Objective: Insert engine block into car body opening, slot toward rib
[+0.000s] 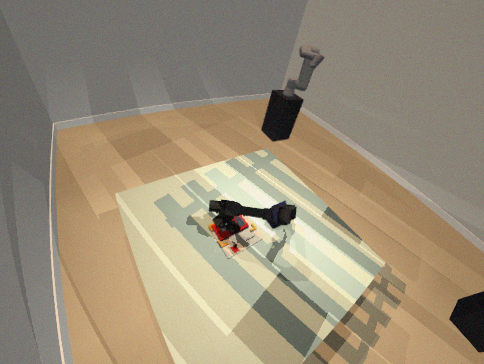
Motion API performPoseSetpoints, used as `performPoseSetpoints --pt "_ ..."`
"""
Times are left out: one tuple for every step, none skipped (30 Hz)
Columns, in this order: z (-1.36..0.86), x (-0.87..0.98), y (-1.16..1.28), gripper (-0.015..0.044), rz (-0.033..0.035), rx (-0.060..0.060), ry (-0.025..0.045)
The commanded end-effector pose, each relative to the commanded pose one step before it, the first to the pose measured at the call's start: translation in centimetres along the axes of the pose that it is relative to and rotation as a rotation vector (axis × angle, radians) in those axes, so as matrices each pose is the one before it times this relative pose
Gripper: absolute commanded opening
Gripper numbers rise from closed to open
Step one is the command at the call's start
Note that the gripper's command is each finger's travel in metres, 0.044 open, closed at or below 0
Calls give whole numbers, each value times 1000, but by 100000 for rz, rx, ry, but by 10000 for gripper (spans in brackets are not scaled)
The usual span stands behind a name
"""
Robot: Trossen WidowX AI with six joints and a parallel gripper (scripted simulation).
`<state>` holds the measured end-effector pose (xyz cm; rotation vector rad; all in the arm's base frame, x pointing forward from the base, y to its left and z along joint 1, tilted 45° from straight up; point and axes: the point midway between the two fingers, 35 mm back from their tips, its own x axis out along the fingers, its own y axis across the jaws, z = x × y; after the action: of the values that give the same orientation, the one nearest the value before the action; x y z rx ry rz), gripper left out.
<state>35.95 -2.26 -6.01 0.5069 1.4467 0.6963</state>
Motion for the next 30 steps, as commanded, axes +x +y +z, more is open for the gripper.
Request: performPoseSetpoints --pt "15 74 24 159 392 439 -246" --pt "-4 9 -4 159 0 0 0" --pt "0 0 0 159 0 0 0" --pt "0 9 1 159 1 2 0" --pt "0 9 1 159 1 2 0" --pt "1 15 -1 159 1 -4 0" --pt "0 0 0 159 0 0 0" --pt "0 9 1 159 1 -1 0" --pt "0 9 1 159 1 -1 0" --pt "0 16 -1 159 1 0 0" --pt "0 0 0 159 0 0 0" --pt "0 9 0 159 0 1 0" --pt "0 9 0 159 0 1 0" --pt "0 16 0 159 1 0 0" --pt "0 0 0 159 0 0 0" --pt "0 9 0 159 0 0 0" --pt "0 9 0 159 0 0 0" --pt "-3 16 -3 159 1 0 0" --pt "0 0 0 159 0 0 0" --pt "0 9 0 159 0 1 0" --pt "0 9 0 159 0 1 0" --pt "0 16 0 159 1 -1 0" --pt "0 0 0 159 0 0 0" --pt "0 9 1 159 1 -1 0" --pt "0 9 1 159 1 -1 0" --pt "0 16 0 159 1 -1 0" --pt "0 0 0 159 0 0 0" --pt "0 9 0 159 0 0 0" --pt "0 9 0 159 0 0 0" --pt "0 16 -1 159 1 0 0"
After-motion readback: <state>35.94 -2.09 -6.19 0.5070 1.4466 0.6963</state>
